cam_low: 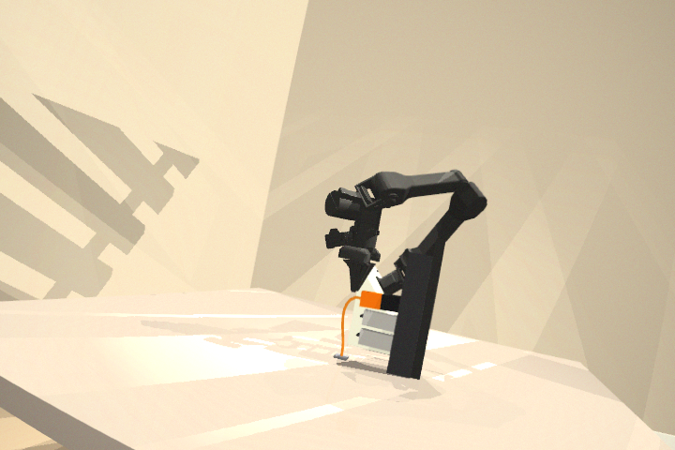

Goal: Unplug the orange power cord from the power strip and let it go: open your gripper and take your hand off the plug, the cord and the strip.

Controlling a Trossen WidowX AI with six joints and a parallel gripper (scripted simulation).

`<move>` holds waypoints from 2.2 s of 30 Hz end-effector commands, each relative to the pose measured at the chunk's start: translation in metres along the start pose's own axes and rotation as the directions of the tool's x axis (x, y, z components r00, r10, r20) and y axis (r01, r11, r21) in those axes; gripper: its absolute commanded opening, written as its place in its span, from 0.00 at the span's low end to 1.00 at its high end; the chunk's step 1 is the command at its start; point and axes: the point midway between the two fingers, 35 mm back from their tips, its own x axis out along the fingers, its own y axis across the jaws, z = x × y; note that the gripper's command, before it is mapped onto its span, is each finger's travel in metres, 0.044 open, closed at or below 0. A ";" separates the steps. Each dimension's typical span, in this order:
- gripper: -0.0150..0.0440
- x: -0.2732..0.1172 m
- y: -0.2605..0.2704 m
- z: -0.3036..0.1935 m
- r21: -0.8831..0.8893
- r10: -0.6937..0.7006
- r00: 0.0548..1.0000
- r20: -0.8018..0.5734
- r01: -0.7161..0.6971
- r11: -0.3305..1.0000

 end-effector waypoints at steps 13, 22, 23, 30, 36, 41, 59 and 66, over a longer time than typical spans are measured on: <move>0.53 -0.009 -0.001 0.000 0.012 0.016 1.000 0.003 -0.016 1.000; 0.53 -0.009 0.000 -0.010 0.012 0.016 1.000 0.002 -0.016 1.000; 0.53 -0.009 0.000 -0.012 0.012 0.016 1.000 0.002 -0.016 1.000; 0.53 -0.009 0.000 -0.024 0.012 0.016 1.000 0.002 -0.016 1.000; 0.53 -0.009 -0.001 -0.034 0.012 0.015 1.000 0.001 -0.015 1.000; 0.53 -0.008 -0.001 -0.035 0.012 0.015 1.000 0.001 -0.015 1.000; 0.35 0.000 0.001 -0.034 0.003 0.013 1.000 0.006 -0.013 1.000; 0.25 0.000 0.001 -0.034 0.003 0.013 1.000 0.007 -0.013 1.000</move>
